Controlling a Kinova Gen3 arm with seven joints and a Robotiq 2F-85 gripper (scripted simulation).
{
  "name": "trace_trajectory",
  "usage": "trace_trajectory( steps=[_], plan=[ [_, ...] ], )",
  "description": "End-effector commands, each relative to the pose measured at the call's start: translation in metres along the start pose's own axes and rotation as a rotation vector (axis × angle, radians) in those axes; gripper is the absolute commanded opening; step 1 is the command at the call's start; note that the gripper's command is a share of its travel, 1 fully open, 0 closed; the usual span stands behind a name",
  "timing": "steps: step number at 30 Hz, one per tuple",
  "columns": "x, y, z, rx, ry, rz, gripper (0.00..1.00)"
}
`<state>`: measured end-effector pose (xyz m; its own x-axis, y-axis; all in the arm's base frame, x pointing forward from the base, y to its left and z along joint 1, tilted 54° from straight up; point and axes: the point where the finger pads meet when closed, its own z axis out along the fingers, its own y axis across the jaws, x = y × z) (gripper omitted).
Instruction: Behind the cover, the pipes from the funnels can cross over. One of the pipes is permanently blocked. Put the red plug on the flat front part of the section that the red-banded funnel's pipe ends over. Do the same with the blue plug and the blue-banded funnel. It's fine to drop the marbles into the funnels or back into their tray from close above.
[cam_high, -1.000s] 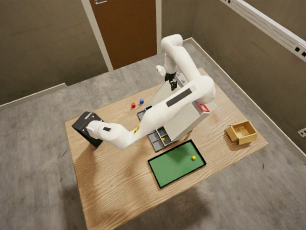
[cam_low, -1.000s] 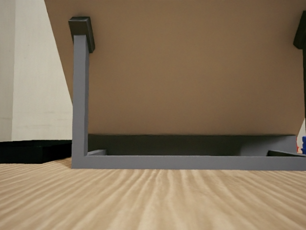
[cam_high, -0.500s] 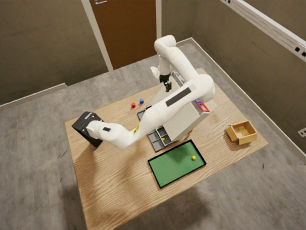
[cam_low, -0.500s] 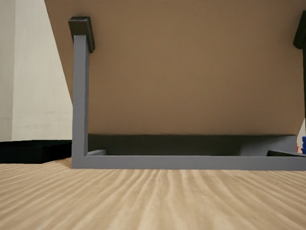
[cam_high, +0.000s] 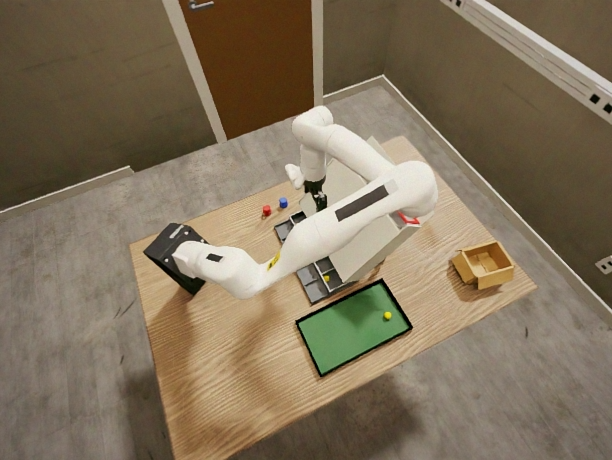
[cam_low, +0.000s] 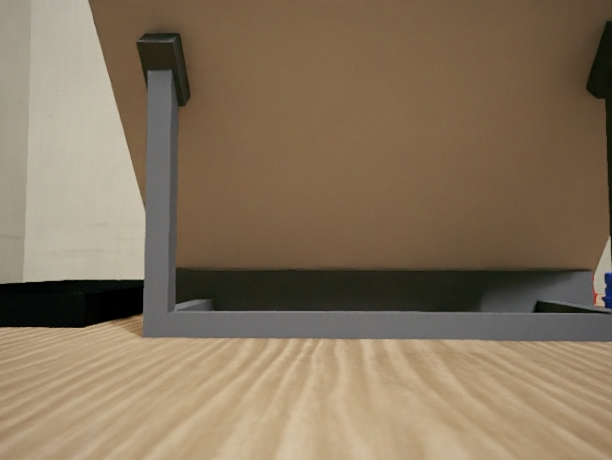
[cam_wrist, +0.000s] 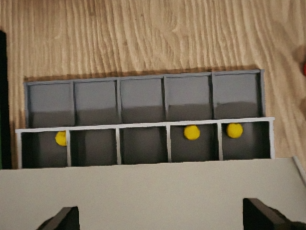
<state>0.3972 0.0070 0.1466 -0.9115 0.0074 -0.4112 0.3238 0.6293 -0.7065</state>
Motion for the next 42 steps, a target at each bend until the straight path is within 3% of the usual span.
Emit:
trace_trajectory(
  steps=[1, 4, 5, 42],
  plan=[
    [0.033, -0.017, 0.025, -0.020, -0.033, 0.008, 1.00],
    [0.033, -0.017, 0.025, -0.020, -0.033, 0.008, 1.00],
    [0.050, -0.026, 0.035, -0.001, 0.002, -0.001, 1.00],
    [0.050, -0.026, 0.035, -0.001, 0.002, -0.001, 1.00]
  ],
)
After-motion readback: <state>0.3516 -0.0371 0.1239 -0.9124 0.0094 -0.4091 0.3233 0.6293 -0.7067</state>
